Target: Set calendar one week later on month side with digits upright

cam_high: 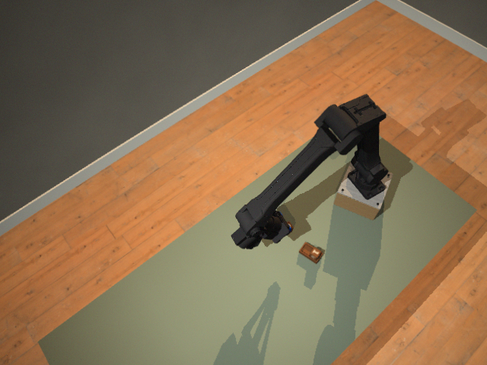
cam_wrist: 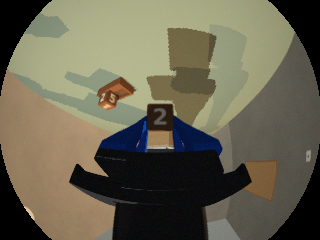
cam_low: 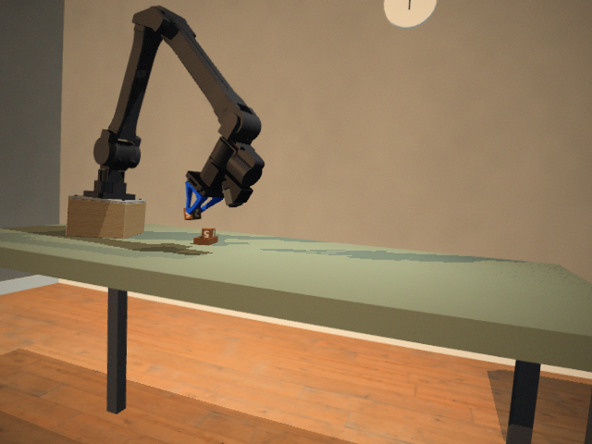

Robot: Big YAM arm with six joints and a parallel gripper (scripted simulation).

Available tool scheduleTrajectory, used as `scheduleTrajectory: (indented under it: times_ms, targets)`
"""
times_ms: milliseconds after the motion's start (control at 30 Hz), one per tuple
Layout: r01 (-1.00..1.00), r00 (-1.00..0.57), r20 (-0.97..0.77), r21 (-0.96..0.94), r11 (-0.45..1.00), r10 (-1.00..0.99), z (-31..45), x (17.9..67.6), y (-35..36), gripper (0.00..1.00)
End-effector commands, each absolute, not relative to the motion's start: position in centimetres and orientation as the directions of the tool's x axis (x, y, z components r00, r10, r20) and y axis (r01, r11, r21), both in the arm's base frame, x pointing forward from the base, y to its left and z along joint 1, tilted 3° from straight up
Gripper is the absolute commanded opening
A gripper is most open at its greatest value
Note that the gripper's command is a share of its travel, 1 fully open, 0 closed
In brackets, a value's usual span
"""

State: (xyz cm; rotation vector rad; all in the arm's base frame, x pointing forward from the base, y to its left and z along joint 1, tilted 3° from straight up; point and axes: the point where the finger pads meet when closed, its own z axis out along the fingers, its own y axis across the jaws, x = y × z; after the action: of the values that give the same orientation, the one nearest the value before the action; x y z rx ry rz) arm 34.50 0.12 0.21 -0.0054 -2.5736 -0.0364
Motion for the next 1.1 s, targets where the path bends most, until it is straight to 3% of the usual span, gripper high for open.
scheduleTrajectory:
  times_ms: [0, 167, 1067]
  targets:
    - [0.009, -0.796, 0.605, 0.029, 1.0, -0.011, 0.4, 35.8, -0.2, 0.27]
    - [0.009, -0.742, 0.671, 0.028, 1.0, -0.012, 0.3, 35.8, -0.1, 0.27]
    - [0.009, -0.745, 0.667, 0.028, 1.0, -0.012, -0.8, 35.4, -0.1, 0.27]
